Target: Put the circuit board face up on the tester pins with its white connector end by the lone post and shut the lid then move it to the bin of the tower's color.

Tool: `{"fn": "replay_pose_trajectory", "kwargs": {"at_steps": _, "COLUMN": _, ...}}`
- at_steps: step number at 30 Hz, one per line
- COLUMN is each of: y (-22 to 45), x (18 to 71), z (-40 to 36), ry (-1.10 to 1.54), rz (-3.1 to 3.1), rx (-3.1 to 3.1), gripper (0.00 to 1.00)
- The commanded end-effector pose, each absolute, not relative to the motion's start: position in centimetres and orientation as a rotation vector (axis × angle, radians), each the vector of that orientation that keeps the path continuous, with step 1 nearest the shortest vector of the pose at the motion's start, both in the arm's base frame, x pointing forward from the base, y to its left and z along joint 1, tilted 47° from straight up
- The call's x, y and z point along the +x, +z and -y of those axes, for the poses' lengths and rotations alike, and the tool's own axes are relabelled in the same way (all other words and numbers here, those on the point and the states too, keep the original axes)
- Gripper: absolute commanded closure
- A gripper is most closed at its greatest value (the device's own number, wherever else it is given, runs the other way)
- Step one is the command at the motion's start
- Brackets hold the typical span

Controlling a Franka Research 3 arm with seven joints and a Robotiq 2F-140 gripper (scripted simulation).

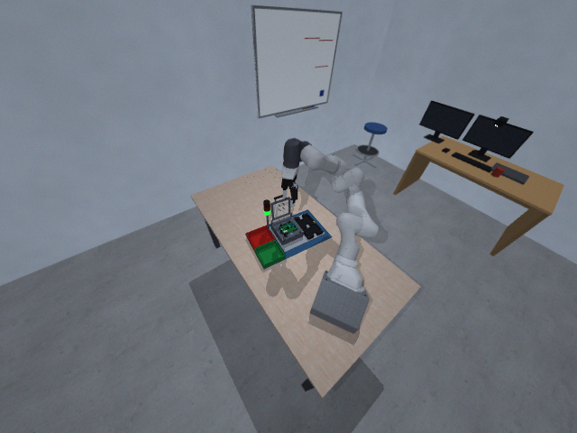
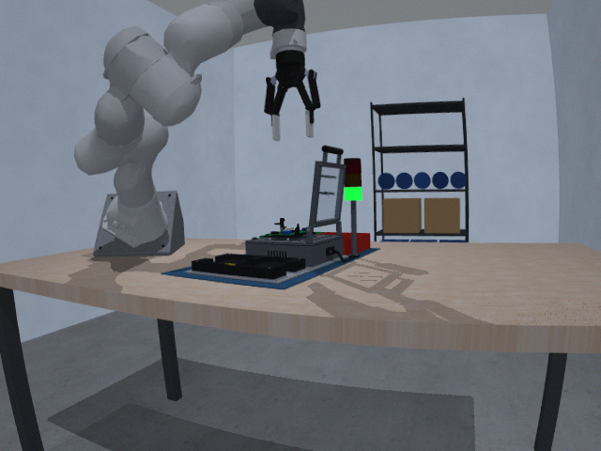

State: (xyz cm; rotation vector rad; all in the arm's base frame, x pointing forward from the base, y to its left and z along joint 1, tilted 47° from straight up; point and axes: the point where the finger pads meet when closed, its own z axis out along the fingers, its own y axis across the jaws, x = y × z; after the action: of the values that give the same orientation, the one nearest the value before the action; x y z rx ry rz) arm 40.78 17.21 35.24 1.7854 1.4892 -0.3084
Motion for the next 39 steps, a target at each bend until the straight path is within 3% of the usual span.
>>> {"fn": "replay_pose_trajectory", "kwargs": {"at_steps": 1, "y": 34.6, "x": 39.6, "z": -17.4, "ry": -0.278, "rz": -1.43, "rx": 1.841, "gripper": 0.42}}
{"fn": "replay_pose_trajectory", "kwargs": {"at_steps": 22, "y": 33.7, "x": 39.6, "z": -16.6, "ry": -0.278, "rz": -1.43, "rx": 1.841, "gripper": 0.42}}
{"fn": "replay_pose_trajectory", "kwargs": {"at_steps": 39, "y": 29.1, "x": 41.4, "z": -12.1, "ry": -0.278, "rz": -1.43, "rx": 1.841, "gripper": 0.42}}
